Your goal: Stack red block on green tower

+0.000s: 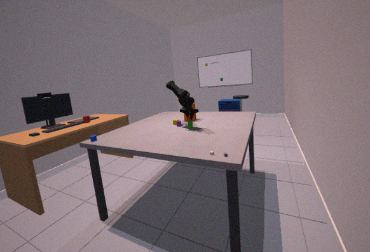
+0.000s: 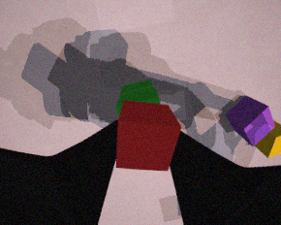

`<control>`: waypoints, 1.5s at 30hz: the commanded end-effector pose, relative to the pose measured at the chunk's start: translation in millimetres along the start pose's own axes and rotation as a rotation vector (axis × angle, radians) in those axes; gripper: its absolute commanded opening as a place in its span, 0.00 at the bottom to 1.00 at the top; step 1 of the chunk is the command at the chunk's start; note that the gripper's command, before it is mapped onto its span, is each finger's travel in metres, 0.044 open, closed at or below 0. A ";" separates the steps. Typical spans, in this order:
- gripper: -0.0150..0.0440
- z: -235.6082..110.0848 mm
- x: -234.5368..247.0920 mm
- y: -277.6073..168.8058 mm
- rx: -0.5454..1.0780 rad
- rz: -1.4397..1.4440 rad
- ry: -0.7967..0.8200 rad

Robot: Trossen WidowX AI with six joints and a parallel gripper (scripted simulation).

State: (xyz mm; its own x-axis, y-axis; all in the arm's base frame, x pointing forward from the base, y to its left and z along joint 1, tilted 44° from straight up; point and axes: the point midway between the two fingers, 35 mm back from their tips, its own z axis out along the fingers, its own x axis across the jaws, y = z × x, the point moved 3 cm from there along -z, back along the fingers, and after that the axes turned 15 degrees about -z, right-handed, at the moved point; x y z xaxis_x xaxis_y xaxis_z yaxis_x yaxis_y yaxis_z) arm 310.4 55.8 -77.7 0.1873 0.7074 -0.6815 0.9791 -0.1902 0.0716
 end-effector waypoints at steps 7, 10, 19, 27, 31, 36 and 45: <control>0.25 1.1 -0.2 0.2 -0.002 -0.005 -0.003; 0.25 1.5 -0.2 0.2 -0.002 -0.005 -0.003; 0.25 0.6 -0.1 0.3 -0.002 -0.005 -0.003; 0.57 0.9 0.0 0.0 0.000 0.000 0.000; 0.74 0.9 0.0 0.0 0.000 0.000 0.000; 0.97 0.9 0.0 0.0 0.000 0.000 0.000; 1.00 0.9 0.0 0.0 0.000 0.000 0.000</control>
State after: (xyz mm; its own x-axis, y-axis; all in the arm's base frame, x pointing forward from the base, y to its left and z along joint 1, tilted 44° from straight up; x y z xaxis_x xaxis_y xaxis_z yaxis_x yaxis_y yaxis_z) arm 310.5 55.5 -78.3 0.1869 0.7076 -0.6815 0.9793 -0.1893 0.0720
